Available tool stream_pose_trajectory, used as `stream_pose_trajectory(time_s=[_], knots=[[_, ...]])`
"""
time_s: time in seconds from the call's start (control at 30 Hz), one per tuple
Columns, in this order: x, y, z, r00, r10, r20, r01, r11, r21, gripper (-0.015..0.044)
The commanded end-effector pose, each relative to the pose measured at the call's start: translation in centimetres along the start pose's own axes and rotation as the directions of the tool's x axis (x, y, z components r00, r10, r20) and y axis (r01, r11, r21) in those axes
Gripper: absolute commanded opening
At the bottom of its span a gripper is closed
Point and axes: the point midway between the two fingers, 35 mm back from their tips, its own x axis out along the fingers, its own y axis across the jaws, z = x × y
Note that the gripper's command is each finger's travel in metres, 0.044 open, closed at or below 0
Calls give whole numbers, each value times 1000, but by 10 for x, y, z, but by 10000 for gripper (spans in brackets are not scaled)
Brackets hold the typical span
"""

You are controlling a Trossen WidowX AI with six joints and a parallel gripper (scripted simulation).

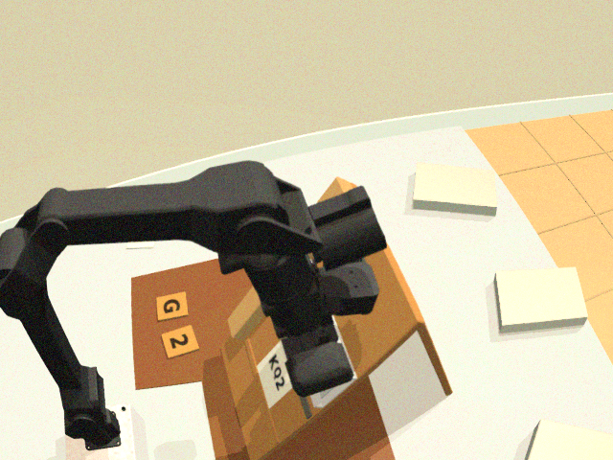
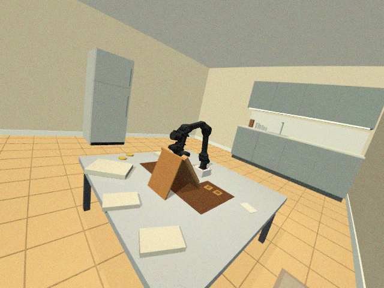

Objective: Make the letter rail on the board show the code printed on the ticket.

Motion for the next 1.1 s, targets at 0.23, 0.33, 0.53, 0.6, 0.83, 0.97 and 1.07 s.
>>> stream_pose_trajectory(time_s=[0.23,0.33,0.53,0.6,0.83,0.97,1.07], knots=[[-2,5,1,1000,1,2,-1,1000,2,0],[-2,6,1,1000,2,2,-2,1000,2,0],[-2,8,1,1000,2,2,-2,1000,2,0],[-1,8,1,1000,2,2,-2,1000,2,0],[-1,11,1,1000,2,2,-2,1000,2,0],[-1,12,1,1000,2,2,-2,1000,2,0],[-1,13,1,1000,2,2,-2,1000,2,0]])
